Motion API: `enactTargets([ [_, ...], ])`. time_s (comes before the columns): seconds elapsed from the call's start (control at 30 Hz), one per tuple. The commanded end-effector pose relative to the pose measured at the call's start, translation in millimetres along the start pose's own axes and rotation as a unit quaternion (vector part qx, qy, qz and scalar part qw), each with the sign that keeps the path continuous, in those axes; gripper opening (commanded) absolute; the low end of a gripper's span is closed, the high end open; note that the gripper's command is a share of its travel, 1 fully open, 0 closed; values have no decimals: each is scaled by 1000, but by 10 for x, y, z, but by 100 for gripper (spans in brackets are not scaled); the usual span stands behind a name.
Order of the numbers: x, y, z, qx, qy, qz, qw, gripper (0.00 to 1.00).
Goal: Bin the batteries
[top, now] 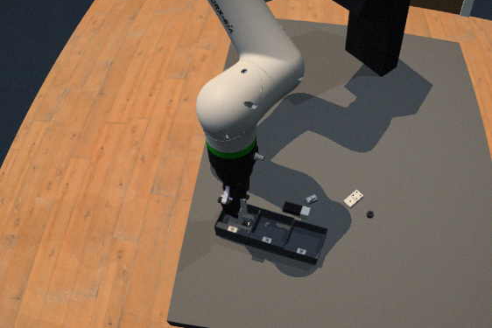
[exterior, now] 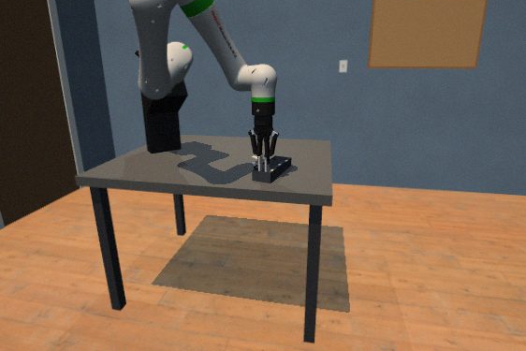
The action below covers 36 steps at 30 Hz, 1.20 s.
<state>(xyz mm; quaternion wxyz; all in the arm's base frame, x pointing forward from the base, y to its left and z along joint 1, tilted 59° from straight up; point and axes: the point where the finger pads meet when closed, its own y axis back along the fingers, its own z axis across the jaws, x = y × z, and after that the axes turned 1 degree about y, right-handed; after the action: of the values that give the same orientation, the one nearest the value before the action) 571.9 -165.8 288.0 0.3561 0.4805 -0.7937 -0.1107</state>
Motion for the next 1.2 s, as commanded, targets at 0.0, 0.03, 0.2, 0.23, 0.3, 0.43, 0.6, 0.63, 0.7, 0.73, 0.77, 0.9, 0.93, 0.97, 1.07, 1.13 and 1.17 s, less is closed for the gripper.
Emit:
enactTargets([
  [0.0, -1, 29, -3, 0, 0, 0, 1000, 15],
  [0.03, -1, 42, -3, 0, 0, 0, 1000, 15],
  [0.2, -1, 109, -3, 0, 0, 0, 1000, 15],
  [0.23, -1, 159, -3, 0, 0, 0, 1000, 15],
  [0.3, -1, 259, -3, 0, 0, 0, 1000, 15],
  [0.43, -1, 356, -3, 0, 0, 0, 1000, 15],
  [0.6, 0, 356, -2, 0, 0, 0, 1000, 15],
  [0.63, 0, 396, -2, 0, 0, 0, 1000, 100],
  [0.7, 0, 476, -2, 0, 0, 0, 1000, 100],
  [0.73, 0, 516, -2, 0, 0, 0, 1000, 100],
  [0.77, 0, 556, -2, 0, 0, 0, 1000, 100],
  [0.9, 0, 716, -2, 0, 0, 0, 1000, 100],
  [0.93, 0, 756, -2, 0, 0, 0, 1000, 100],
  [0.97, 0, 796, -2, 0, 0, 0, 1000, 100],
  [1.07, 0, 836, -2, 0, 0, 0, 1000, 100],
  [1.13, 1, 916, -2, 0, 0, 0, 1000, 100],
  [1.17, 1, 956, -2, 0, 0, 0, 1000, 100],
])
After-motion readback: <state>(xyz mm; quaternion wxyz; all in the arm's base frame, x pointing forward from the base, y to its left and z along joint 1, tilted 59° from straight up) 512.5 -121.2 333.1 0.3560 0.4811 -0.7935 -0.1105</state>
